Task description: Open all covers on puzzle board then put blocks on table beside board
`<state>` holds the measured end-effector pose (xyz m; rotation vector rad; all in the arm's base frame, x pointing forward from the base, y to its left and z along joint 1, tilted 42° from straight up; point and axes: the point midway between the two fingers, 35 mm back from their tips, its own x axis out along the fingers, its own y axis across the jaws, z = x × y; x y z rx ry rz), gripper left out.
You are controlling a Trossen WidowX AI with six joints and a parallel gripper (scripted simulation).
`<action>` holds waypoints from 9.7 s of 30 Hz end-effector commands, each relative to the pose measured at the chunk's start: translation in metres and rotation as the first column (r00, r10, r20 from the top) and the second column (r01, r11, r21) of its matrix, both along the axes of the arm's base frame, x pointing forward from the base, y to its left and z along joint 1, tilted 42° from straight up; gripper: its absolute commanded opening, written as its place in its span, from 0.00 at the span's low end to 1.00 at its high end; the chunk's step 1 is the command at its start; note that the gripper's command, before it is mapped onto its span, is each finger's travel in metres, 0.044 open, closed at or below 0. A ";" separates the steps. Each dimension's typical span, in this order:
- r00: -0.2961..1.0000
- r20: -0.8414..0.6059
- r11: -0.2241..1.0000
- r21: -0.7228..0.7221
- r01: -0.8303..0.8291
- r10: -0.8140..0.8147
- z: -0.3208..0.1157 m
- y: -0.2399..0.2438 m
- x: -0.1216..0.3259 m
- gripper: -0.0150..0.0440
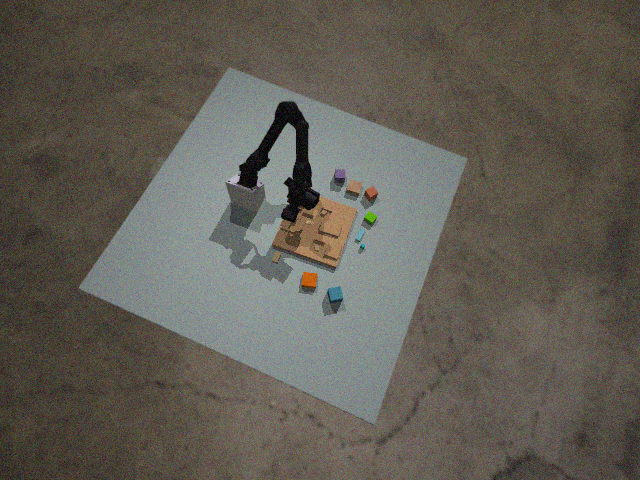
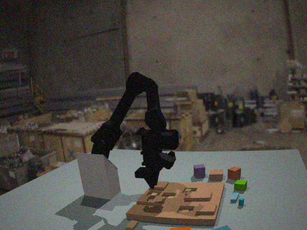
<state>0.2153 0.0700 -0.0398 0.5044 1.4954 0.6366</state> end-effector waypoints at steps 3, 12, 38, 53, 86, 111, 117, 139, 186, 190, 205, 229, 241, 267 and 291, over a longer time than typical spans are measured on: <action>1.000 -0.006 1.000 0.004 0.004 -0.004 -0.002 0.002 -0.002 0.50; 1.000 -0.006 1.000 0.004 0.004 -0.004 -0.003 0.002 -0.002 0.50; 1.000 -0.007 1.000 0.005 0.004 -0.004 -0.014 0.012 -0.002 0.50; 1.000 -0.007 1.000 0.006 0.004 -0.004 -0.020 0.017 -0.003 0.50; 1.000 -0.002 1.000 0.002 0.001 -0.001 -0.026 0.022 -0.002 0.39; 1.000 -0.005 1.000 0.001 0.003 -0.003 -0.003 0.001 0.000 0.39; 1.000 -0.005 1.000 0.002 0.003 -0.003 0.003 -0.004 -0.001 0.39; 1.000 -0.006 1.000 0.000 0.004 -0.004 0.037 -0.035 0.001 0.39; 1.000 0.002 1.000 -0.023 0.008 -0.008 0.129 0.054 0.042 0.39; 1.000 0.002 1.000 -0.018 0.008 -0.007 0.139 0.065 0.042 0.39; 1.000 -0.002 1.000 0.013 0.004 -0.004 0.176 0.105 0.034 0.39; 1.000 -0.001 1.000 0.010 0.002 -0.002 0.153 0.127 0.038 0.39; 1.000 -0.001 1.000 0.010 0.002 -0.002 0.139 0.140 0.038 0.39; 1.000 -0.002 1.000 0.016 0.003 -0.003 0.108 0.169 0.033 0.39; 1.000 0.002 1.000 0.024 -0.001 0.001 0.102 0.178 0.031 0.88</action>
